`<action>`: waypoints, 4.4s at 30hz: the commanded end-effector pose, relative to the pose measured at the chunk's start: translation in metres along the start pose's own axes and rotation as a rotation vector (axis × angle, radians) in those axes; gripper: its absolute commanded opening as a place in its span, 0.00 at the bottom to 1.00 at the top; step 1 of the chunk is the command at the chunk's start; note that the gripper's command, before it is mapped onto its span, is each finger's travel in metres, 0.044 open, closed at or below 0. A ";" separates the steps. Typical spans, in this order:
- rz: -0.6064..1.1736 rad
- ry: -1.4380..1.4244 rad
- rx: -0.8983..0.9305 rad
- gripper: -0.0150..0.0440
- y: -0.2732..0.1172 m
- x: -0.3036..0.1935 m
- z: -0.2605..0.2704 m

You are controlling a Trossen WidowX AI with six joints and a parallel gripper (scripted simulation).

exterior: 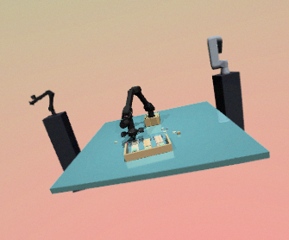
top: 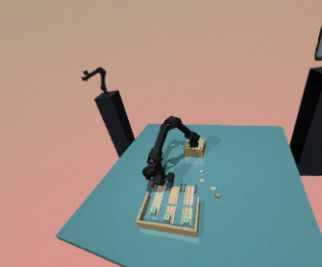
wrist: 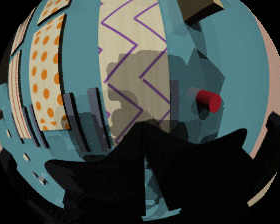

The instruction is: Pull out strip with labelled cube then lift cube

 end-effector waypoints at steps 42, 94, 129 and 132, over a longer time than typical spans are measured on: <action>0.029 0.001 0.003 0.25 0.007 -0.073 -0.006; 0.036 0.001 0.002 0.25 0.005 -0.146 -0.011; 0.036 0.001 0.002 0.25 0.005 -0.154 -0.012; 0.036 0.001 0.002 0.25 0.005 -0.154 -0.012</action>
Point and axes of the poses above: the point midway between the two fingers, 35 mm back from their tips, its own y axis out along the fingers, its own z axis across the jaws, x = y × z, the point moved 4 cm from there along -y, back along the fingers, and after that the axes turned 5 degrees about y, right-handed, at the moved point
